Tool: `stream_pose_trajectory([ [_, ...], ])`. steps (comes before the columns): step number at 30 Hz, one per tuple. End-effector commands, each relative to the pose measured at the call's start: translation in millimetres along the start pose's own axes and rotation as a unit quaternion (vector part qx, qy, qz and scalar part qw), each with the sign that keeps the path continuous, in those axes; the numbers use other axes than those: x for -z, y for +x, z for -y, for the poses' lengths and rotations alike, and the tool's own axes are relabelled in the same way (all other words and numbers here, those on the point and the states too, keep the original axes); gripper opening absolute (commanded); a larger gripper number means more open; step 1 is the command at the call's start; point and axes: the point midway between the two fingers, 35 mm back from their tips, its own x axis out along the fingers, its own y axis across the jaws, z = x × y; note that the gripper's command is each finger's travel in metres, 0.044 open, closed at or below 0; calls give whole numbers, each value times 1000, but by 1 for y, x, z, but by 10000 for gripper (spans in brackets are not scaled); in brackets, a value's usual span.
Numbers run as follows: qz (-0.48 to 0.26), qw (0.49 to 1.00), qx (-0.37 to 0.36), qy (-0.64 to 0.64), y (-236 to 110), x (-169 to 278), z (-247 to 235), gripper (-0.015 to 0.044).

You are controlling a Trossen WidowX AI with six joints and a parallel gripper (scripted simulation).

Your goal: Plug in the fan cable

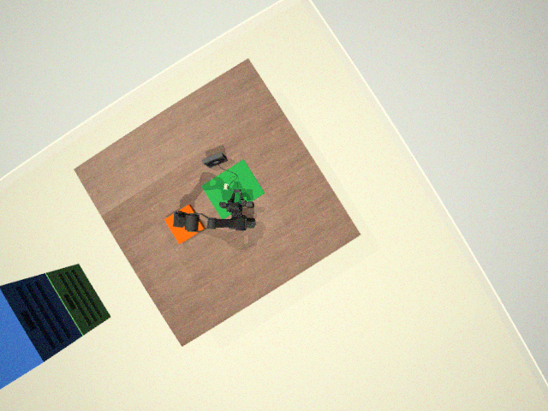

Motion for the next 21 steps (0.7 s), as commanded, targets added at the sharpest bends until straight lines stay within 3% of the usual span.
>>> stream_pose_trajectory([
  [1,0,1000,0,-2,1,4,1,0],
  [21,0,1000,0,-2,4,20,1,0],
])
